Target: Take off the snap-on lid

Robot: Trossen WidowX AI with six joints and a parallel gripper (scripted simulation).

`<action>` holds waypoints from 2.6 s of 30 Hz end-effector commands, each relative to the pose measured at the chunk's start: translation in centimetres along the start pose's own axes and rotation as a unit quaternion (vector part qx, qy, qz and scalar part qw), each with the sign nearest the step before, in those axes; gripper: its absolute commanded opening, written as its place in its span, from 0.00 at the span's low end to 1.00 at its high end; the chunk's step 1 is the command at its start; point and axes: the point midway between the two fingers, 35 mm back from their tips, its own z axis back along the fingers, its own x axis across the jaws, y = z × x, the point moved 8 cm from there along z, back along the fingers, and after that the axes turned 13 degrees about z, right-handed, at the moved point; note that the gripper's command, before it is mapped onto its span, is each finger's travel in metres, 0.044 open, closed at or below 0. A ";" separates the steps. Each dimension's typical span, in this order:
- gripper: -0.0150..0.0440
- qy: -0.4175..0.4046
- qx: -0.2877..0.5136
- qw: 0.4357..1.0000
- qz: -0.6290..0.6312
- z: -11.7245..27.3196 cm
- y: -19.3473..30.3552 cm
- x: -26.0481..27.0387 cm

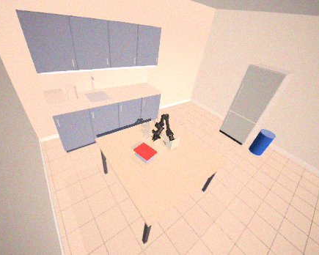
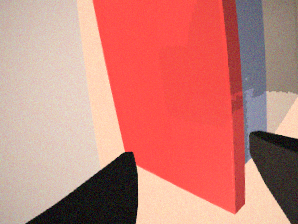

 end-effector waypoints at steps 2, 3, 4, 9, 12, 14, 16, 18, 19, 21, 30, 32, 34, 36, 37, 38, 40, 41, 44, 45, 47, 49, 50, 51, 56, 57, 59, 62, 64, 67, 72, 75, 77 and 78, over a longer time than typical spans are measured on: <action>0.65 0.003 0.001 1.000 -0.002 -2.6 0.7 -3.2; 0.65 0.003 0.000 1.000 -0.002 -2.9 0.8 -3.7; 0.65 0.002 0.000 1.000 -0.002 -3.0 0.8 -3.9; 0.65 0.002 0.000 1.000 -0.002 -3.1 0.8 -3.9; 0.65 0.003 0.000 1.000 -0.002 -3.4 0.8 -3.8; 0.65 0.003 0.000 1.000 -0.002 -3.7 0.8 -3.8; 0.65 0.003 0.000 1.000 -0.002 -4.0 0.8 -3.7; 0.65 0.003 0.000 1.000 -0.002 -4.3 0.8 -3.7; 0.65 0.003 0.000 1.000 -0.002 -4.5 0.8 -3.7; 0.65 0.003 0.000 1.000 -0.001 -4.8 0.8 -3.7; 0.65 0.003 0.000 1.000 -0.001 -6.2 0.7 -3.6; 0.65 0.003 0.000 1.000 -0.001 -6.5 0.7 -3.6; 0.65 0.003 0.000 1.000 -0.002 -6.8 0.7 -3.6; 0.65 0.003 0.000 1.000 -0.002 -7.1 0.7 -3.6; 0.65 0.003 0.000 1.000 -0.002 -7.3 0.7 -3.6; 0.65 0.003 0.000 1.000 -0.002 -7.4 0.7 -3.6; 0.65 0.003 -0.001 1.000 -0.002 -7.7 0.7 -3.6; 0.65 0.002 -0.001 1.000 -0.002 -7.9 0.7 -3.7; 0.65 0.002 -0.001 1.000 -0.002 -8.4 0.8 -3.7; 0.65 0.002 -0.001 1.000 -0.002 -8.5 0.8 -3.7; 0.65 0.002 -0.001 1.000 -0.002 -8.9 0.8 -3.8; 0.65 0.002 -0.001 1.000 -0.002 -9.2 0.8 -3.8; 0.65 0.002 -0.002 1.000 -0.002 -9.3 0.8 -3.8; 0.65 0.002 -0.002 1.000 -0.002 -9.5 0.8 -3.9; 0.65 0.002 -0.002 1.000 -0.002 -10.0 0.8 -4.0; 0.61 0.002 -0.002 1.000 -0.002 -10.0 0.8 -4.0; 0.52 0.002 -0.002 1.000 -0.002 -10.0 0.8 -4.0; 0.49 0.002 -0.002 1.000 -0.002 -10.0 0.8 -4.0; 0.46 0.002 -0.002 1.000 -0.002 -10.0 0.8 -4.0; 0.43 0.002 -0.002 1.000 -0.002 -10.0 0.8 -4.0; 0.27 0.002 -0.002 1.000 -0.002 -10.0 0.8 -4.0; 0.25 0.002 -0.002 1.000 -0.002 -10.0 0.8 -4.0; 0.25 0.003 -0.003 1.000 -0.004 -9.9 0.8 -4.0; 0.25 0.003 -0.003 1.000 -0.004 -9.9 0.8 -4.0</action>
